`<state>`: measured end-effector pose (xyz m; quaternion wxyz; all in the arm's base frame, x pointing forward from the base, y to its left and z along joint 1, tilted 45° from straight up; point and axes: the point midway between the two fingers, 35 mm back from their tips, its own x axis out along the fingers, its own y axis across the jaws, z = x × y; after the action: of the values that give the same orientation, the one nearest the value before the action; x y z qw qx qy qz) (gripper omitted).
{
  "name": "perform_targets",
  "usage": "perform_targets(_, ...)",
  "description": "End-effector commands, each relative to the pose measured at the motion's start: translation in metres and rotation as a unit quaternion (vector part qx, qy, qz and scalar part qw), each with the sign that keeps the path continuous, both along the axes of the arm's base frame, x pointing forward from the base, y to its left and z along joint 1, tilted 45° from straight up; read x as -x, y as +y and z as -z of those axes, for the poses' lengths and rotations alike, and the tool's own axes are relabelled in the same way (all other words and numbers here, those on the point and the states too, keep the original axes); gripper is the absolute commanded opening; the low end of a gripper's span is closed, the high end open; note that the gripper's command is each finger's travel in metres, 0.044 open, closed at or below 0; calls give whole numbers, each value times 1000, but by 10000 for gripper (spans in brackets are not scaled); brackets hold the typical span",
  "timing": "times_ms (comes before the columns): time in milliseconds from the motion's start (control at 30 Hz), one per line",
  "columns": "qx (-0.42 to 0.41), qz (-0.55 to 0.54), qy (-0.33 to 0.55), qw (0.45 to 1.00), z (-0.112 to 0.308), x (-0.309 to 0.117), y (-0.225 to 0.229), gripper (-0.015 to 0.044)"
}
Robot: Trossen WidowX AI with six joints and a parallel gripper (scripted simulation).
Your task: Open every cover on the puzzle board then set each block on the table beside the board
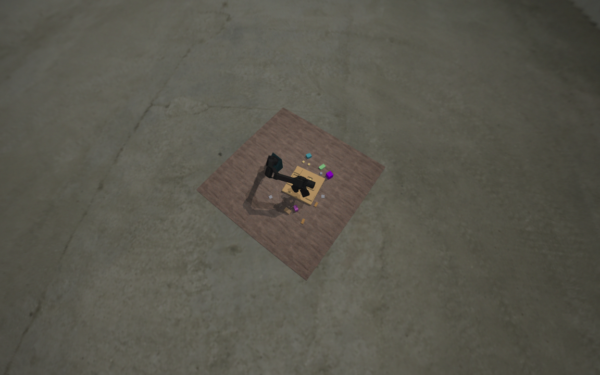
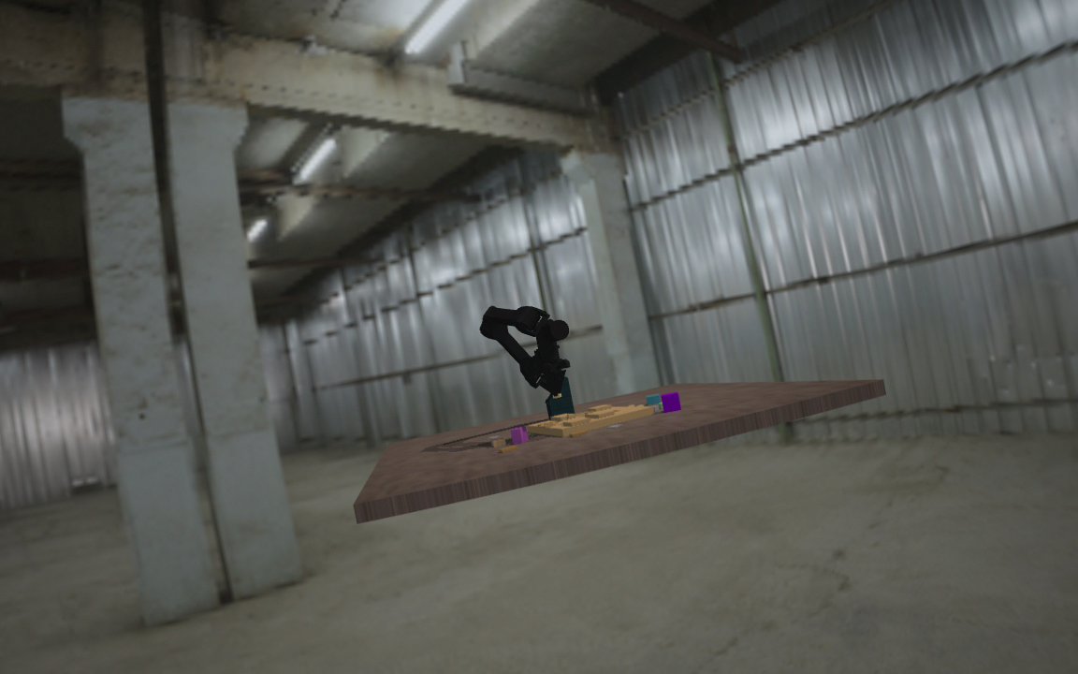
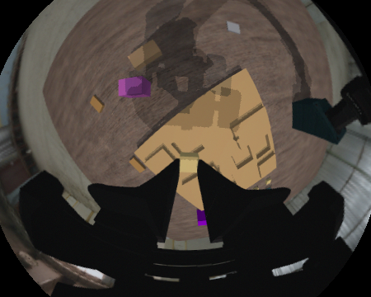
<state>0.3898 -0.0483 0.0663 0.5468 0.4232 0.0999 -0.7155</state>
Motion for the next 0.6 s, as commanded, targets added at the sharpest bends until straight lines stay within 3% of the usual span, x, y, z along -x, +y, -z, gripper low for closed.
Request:
perform_targets(0, -2, 0, -3, 1000, -15, 4, -10, 80)
perform_targets(567, -2, -1, -3, 1000, -59, 30, -54, 80)
